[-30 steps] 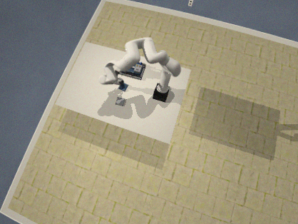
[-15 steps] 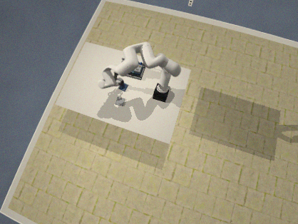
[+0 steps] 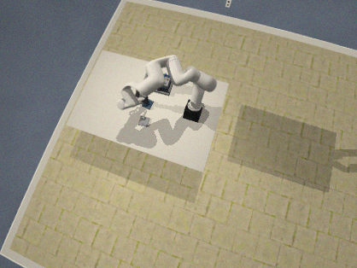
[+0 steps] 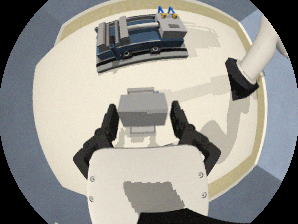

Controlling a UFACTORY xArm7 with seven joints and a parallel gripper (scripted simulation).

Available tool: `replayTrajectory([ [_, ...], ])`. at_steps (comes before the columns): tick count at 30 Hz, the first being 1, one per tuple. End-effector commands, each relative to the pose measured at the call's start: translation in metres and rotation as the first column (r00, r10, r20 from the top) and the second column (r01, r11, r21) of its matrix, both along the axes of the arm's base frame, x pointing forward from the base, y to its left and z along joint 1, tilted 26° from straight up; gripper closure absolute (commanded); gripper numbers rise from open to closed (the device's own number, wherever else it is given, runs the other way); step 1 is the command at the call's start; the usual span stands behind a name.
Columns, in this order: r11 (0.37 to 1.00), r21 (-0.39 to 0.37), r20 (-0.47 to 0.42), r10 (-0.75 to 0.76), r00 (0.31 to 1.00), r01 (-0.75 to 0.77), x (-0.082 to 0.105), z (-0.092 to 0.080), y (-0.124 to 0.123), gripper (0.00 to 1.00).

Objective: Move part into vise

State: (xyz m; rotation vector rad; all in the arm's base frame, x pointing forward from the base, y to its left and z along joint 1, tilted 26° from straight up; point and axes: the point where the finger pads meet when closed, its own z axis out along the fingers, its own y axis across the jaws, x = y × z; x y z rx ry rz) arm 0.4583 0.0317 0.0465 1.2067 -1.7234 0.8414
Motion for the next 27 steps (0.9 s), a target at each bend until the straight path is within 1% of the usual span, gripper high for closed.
replayTrajectory([
  [1, 1.0, -0.019, -0.003, 0.0, 1.0, 0.0, 0.0015, 0.0011, 0.0011, 0.11],
  [13, 0.998, -0.061, -0.017, -0.003, 1.0, 0.002, 0.0016, 0.0006, 0.0013, 0.11],
  [27, 0.997, -0.082, -0.024, -0.005, 1.0, 0.003, 0.0016, 0.0004, 0.0014, 0.11],
])
